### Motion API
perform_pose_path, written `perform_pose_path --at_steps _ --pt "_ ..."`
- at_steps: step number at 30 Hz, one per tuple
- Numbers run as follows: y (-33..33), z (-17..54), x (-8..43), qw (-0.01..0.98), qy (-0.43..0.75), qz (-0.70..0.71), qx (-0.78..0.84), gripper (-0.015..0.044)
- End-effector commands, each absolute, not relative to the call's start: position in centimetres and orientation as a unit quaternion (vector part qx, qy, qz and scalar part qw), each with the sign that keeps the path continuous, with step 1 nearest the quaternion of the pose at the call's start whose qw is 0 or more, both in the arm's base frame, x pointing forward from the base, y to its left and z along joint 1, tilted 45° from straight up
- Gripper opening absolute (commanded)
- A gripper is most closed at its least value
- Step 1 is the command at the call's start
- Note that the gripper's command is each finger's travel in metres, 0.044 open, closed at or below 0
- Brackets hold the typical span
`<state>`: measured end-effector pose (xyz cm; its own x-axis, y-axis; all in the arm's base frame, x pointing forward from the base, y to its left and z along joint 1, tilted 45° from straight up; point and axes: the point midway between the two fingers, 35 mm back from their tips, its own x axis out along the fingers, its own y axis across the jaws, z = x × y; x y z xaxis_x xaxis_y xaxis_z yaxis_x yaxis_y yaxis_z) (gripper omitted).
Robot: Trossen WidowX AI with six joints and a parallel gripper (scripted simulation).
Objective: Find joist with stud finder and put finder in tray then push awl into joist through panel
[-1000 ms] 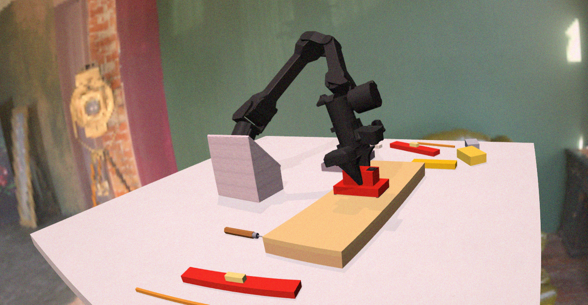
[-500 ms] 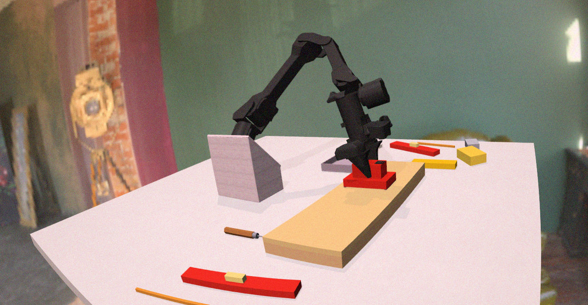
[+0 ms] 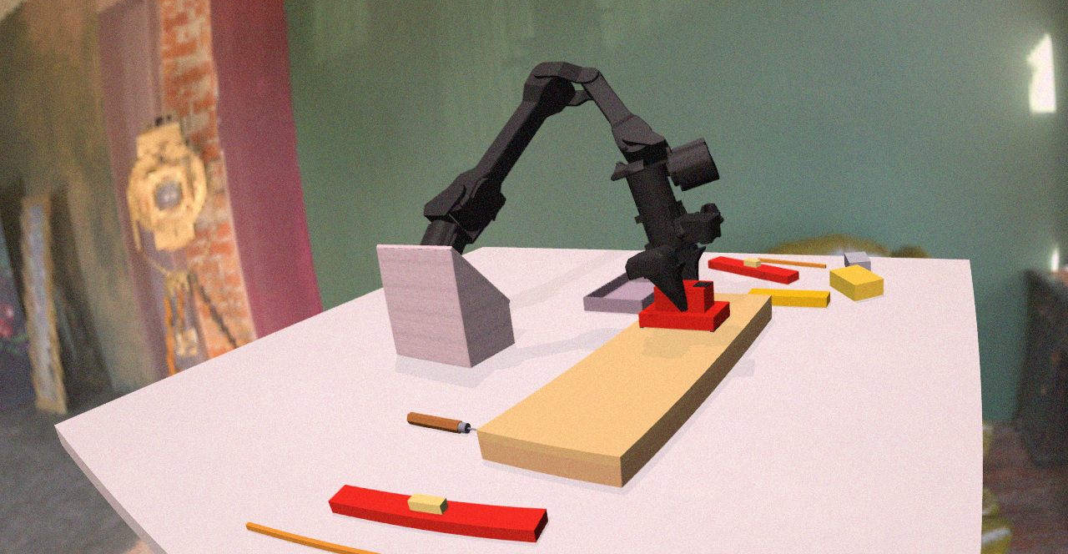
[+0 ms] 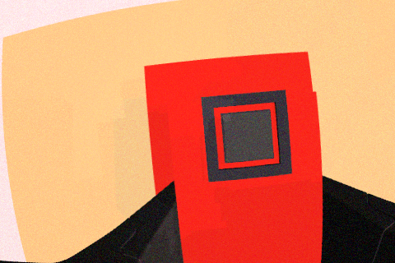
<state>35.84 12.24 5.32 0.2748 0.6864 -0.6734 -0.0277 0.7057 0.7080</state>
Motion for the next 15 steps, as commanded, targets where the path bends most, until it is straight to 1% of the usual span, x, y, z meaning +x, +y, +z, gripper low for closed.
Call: perform_pose_path --at_steps 1,15 --pt "13.4 6.4 35.8 0.74 0.551 0.245 0.298 0.0" --pt "16.7 9.8 35.7 0.74 0.55 0.246 0.299 0.0"
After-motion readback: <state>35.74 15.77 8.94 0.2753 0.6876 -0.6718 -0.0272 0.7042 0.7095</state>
